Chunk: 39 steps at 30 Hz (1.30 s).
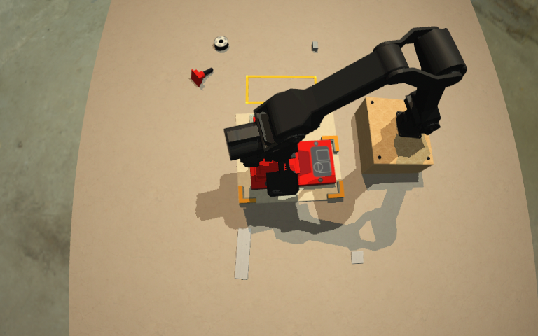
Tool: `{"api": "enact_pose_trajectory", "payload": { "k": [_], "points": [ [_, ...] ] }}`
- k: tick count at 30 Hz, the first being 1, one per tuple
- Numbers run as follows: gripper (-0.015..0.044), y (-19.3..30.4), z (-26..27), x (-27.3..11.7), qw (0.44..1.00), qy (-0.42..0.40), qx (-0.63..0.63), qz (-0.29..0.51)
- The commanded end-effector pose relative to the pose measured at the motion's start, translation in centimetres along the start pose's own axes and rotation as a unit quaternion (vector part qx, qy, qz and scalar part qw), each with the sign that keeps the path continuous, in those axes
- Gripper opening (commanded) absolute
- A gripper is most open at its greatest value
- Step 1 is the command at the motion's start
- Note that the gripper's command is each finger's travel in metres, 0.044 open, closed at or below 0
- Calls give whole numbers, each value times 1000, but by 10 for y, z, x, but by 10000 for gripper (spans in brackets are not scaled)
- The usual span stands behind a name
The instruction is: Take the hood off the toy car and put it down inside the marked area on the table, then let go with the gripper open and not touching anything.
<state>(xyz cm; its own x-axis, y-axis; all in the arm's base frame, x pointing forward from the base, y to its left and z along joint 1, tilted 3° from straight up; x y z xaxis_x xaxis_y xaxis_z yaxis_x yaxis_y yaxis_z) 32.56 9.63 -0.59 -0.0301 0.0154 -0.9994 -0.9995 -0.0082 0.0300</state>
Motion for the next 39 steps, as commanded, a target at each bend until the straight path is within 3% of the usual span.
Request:
{"api": "enact_pose_trajectory", "payload": {
  "k": [1,19,30,39],
  "points": [
    [0,-1,0,-4,1000,0,0,-2],
    [0,-1,0,-17,1000,0,0,-2],
    [0,0,0,-60,1000,0,0,-2],
    [0,-5,-24,-51,1000,1,1,1]
  ]
}}
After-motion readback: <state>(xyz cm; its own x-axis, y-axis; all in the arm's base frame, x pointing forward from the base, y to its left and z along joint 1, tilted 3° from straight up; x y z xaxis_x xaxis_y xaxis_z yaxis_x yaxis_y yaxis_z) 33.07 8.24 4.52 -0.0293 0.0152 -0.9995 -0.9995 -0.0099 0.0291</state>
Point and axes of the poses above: the point midway between the two fingers, 35 mm back from their tips, its own x axis out along the fingers, its own z axis across the jaws, y = z × x, the point moved 1 cm from there along -x, back along the fingers, and after that the axes turned 6 degrees about x, right-handed, at the moved point
